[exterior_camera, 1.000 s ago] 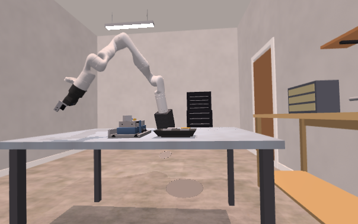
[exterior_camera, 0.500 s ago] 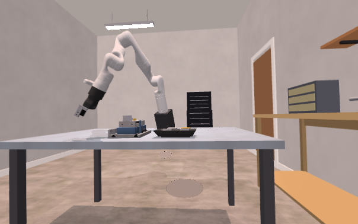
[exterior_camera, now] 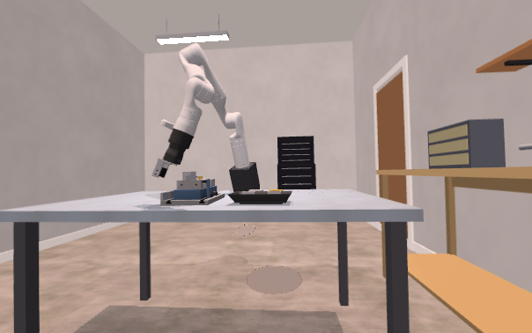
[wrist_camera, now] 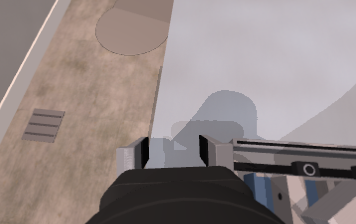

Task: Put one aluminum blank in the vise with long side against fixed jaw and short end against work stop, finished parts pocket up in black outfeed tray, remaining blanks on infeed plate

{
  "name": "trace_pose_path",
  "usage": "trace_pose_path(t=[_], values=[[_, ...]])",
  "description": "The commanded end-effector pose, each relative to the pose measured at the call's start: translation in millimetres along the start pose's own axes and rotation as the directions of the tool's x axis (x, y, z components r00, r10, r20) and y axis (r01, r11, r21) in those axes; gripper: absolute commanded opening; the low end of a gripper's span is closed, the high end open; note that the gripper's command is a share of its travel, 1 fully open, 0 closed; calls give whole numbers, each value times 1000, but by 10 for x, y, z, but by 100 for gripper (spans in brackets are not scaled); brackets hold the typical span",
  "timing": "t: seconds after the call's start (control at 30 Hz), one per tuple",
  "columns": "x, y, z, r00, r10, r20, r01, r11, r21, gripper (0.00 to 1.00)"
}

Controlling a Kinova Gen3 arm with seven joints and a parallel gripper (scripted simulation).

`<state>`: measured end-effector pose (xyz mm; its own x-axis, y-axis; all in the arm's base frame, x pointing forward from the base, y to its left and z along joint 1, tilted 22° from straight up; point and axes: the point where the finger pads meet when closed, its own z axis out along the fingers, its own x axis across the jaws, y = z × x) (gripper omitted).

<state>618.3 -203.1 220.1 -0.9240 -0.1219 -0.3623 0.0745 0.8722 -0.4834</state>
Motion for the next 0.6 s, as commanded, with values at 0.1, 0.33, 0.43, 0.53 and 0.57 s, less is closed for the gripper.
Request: trace_pose_path(t=[0.1,0.33,0.43,0.53,0.57], values=[[-39,706,-268,1000,-4,24,5,998,-59,100],[58,1349,-532,999,21,28,-18,993,-117,100],[127,1629,-659,999,31,27,-27,989,-143,100],[221,1927,-804,999,41,25,-37,985,-170,100],[256,2024,-854,999,45,23,-40,983,-178,100]])
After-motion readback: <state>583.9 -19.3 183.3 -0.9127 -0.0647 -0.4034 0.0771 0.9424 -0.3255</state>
